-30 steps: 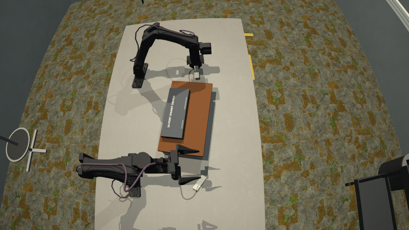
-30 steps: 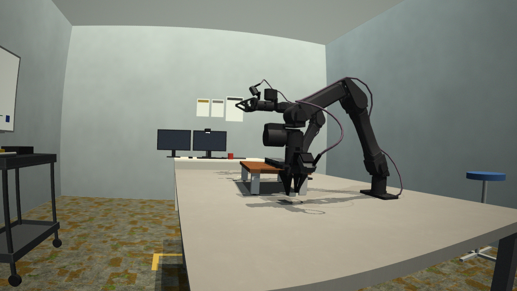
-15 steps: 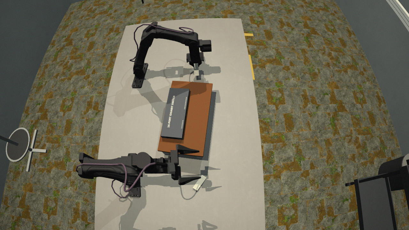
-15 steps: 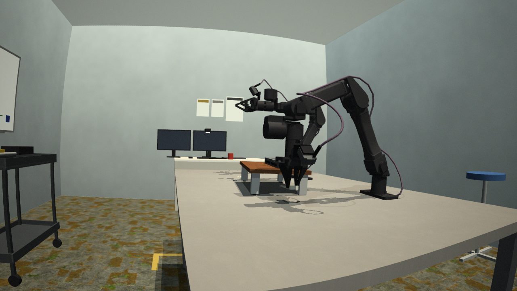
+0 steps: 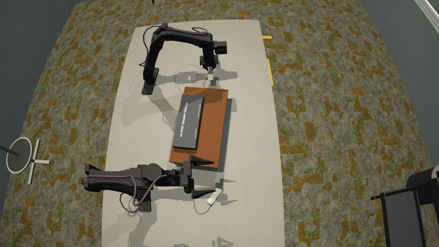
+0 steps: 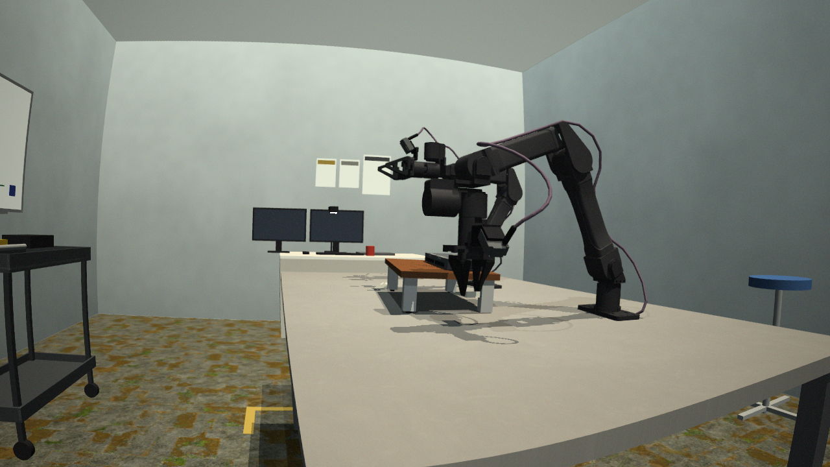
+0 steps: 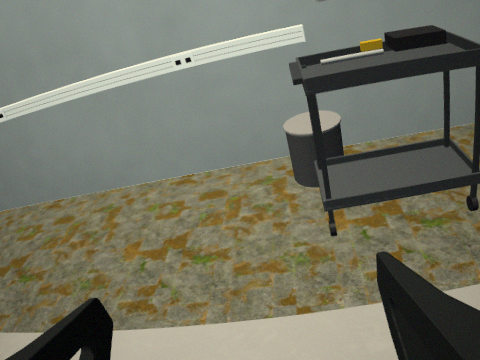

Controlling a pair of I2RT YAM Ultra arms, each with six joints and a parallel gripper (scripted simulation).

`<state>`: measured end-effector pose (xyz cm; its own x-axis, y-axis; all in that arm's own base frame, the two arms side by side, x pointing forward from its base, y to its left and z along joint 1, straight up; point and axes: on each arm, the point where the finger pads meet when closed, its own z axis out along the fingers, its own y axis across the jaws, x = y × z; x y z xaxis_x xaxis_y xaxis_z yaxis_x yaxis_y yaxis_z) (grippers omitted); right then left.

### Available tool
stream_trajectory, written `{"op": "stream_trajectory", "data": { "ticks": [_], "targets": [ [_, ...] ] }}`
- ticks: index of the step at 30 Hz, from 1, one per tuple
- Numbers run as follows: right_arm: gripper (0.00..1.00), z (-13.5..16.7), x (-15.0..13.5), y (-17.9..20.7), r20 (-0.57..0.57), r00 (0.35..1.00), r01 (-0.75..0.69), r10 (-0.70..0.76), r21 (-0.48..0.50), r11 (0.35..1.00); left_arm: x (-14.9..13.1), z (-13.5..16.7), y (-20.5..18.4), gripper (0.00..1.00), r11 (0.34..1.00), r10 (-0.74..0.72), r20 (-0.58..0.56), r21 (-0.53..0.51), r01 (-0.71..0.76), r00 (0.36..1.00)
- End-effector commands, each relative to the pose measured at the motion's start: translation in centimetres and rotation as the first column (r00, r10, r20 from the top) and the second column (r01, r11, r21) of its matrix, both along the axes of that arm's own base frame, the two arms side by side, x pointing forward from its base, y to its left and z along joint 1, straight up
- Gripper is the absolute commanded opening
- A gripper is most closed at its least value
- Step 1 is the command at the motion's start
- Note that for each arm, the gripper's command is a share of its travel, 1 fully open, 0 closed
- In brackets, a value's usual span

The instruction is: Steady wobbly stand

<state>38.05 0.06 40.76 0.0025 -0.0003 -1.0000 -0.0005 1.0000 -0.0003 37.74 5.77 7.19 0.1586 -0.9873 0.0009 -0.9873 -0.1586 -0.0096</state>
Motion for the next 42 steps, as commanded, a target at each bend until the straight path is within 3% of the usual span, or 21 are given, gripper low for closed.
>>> {"op": "stream_trajectory", "data": {
  "ticks": [1, 3, 4, 7, 13, 24, 32, 34, 37, 39, 42],
  "targets": [
    [1.00, 1.8, -1.0, 0.0, 0.039, 0.999, -0.004, 0.003, 0.003, 1.000, 0.2, 1.4, 0.7, 0.00, 1.000, 0.001, 0.015, 0.022, -0.001, 1.000],
    [1.00, 1.8, -1.0, 0.0, 0.039, 0.999, -0.004, 0.003, 0.003, 1.000, 0.2, 1.4, 0.7, 0.00, 1.000, 0.001, 0.015, 0.022, -0.001, 1.000],
    [1.00, 1.8, -1.0, 0.0, 0.039, 0.999, -0.004, 0.003, 0.003, 1.000, -1.8, 0.1, -0.8, 0.00, 0.999, -0.031, -0.043, 0.008, 0.031, 0.999],
    [1.00, 1.8, -1.0, 0.0, 0.039, 0.999, -0.004, 0.003, 0.003, 1.000, -1.4, -0.6, -1.5, 0.00, 0.998, -0.059, 0.017, 0.018, 0.059, 0.998],
    [1.00, 1.8, -1.0, 0.0, 0.039, 0.999, -0.004, 0.003, 0.003, 1.000, -3.9, -2.7, -3.7, 0.00, 0.990, -0.137, 0.073, 0.034, 0.135, 0.988],
    [1.00, 1.8, -1.0, 0.0, 0.039, 0.999, -0.004, 0.003, 0.003, 1.000, -8.1, -4.5, -5.4, 0.00, 0.982, -0.189, 0.022, 0.022, 0.189, 0.982],
    [1.00, 1.8, -1.0, 0.0, 0.039, 0.999, -0.004, 0.003, 0.003, 1.000, -8.2, -4.3, -5.2, 0.00, 0.983, -0.182, 0.037, 0.024, 0.181, 0.983],
    [1.00, 1.8, -1.0, 0.0, 0.039, 0.999, -0.004, 0.003, 0.003, 1.000, -10.0, -4.9, -5.5, 0.00, 0.982, -0.189, -0.029, 0.010, 0.190, 0.981],
    [1.00, 1.8, -1.0, 0.0, 0.039, 0.999, -0.004, 0.003, 0.003, 1.000, -10.0, -4.9, -5.5, 0.00, 0.982, -0.189, -0.028, 0.010, 0.190, 0.982],
    [1.00, 1.8, -1.0, 0.0, 0.039, 0.999, -0.004, 0.003, 0.003, 1.000, -9.2, -6.5, -5.6, 0.00, 0.981, -0.195, -0.028, 0.009, 0.195, 0.980],
    [1.00, 1.8, -1.0, 0.0, 0.039, 0.999, -0.004, 0.003, 0.003, 1.000, -9.0, -5.9, -5.6, 0.00, 0.981, -0.195, -0.007, 0.013, 0.195, 0.981]
  ]
}}
